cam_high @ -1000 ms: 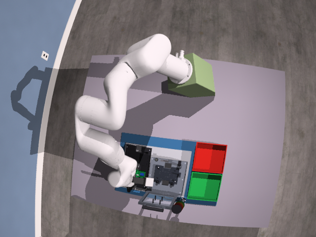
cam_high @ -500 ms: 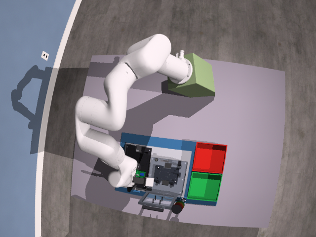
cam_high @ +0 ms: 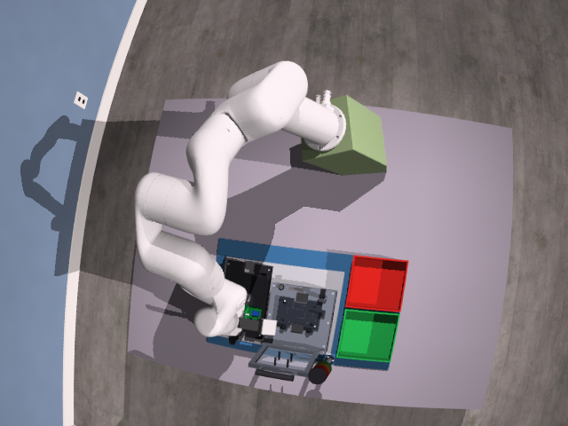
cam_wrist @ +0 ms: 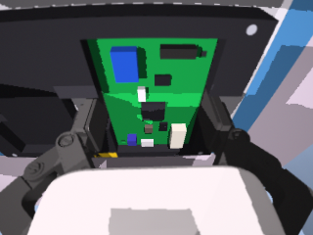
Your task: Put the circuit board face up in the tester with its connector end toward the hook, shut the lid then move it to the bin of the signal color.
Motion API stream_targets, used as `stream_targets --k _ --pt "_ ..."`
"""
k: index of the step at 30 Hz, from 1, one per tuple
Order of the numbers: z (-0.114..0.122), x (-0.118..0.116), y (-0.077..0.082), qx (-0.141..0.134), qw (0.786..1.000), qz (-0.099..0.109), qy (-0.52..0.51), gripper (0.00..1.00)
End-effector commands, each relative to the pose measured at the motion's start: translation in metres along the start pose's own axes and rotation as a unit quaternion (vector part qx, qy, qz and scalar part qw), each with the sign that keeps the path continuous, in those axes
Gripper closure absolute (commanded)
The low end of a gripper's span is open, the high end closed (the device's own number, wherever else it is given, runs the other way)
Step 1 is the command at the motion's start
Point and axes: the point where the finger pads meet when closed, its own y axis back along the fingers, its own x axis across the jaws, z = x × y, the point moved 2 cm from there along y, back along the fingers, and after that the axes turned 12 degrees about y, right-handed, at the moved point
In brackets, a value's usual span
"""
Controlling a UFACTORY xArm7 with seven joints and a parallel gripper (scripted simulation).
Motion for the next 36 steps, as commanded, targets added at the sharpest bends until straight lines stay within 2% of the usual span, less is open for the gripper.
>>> stream_targets --k 1,8,9,22,23,36 --pt "0.0005 0.0017 0.0014 0.000 1.000 0.002 0.000 0.11" --pt "0.0005 0.0017 0.0014 0.000 1.000 0.002 0.000 0.11" --pt "0.0005 0.0017 0.0014 0.000 1.000 0.002 0.000 0.15" --pt "0.0005 0.0017 0.0014 0.000 1.000 0.002 0.000 0.15" --pt "0.0005 0.0017 0.0014 0.000 1.000 0.002 0.000 0.19" --pt "0.0005 0.0017 0.0014 0.000 1.000 0.002 0.000 0.19"
